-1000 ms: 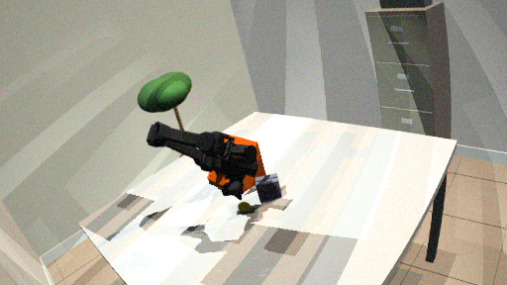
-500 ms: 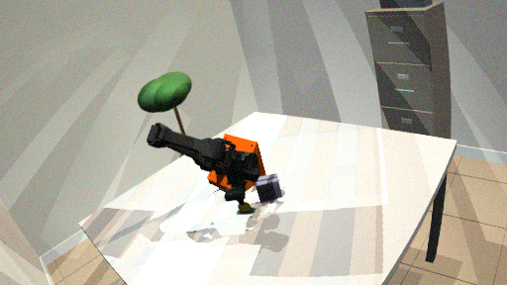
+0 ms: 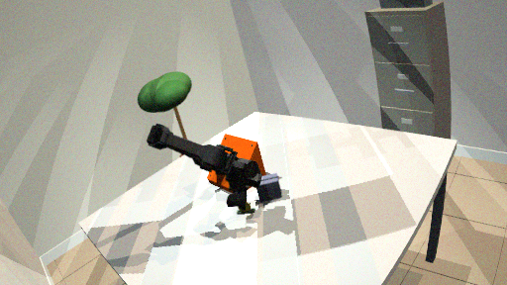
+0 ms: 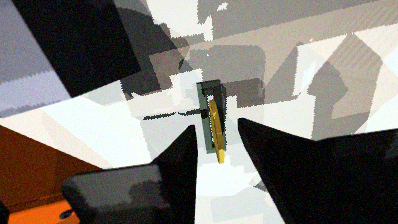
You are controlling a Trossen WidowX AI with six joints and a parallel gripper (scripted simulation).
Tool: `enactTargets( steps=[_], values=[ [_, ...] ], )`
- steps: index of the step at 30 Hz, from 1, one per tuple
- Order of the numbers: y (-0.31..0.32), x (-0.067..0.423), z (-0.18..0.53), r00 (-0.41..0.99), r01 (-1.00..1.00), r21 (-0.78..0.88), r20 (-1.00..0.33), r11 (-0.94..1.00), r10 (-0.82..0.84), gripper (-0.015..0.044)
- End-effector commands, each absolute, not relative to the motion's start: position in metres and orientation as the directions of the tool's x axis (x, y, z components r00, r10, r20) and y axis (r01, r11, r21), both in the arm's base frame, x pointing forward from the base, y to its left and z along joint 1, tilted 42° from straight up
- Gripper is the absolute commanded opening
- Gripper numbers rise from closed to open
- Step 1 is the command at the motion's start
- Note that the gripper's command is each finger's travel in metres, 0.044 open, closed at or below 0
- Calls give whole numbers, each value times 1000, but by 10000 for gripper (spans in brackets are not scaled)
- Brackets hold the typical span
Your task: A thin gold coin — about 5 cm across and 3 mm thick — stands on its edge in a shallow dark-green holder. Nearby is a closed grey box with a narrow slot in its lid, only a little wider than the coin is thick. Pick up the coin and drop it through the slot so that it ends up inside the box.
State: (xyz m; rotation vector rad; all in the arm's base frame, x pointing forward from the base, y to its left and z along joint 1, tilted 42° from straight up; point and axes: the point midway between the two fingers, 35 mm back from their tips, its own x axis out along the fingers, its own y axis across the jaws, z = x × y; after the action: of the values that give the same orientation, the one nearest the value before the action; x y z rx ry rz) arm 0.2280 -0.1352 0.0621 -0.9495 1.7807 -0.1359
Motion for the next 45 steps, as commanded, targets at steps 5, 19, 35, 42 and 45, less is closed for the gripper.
enactTargets(
  steps=[5,19,35,42,45],
  values=[
    [-143,224,53,-125,-538,-506,-743,674,-658,161],
    [-144,224,53,-125,-538,-506,-743,674,-658,0],
    [-128,233,66,-96,-516,-520,-755,681,-649,0],
    [-116,235,78,-103,-521,-513,-755,682,-647,0],
    [-112,236,84,-106,-523,-511,-755,682,-647,0]
  ],
)
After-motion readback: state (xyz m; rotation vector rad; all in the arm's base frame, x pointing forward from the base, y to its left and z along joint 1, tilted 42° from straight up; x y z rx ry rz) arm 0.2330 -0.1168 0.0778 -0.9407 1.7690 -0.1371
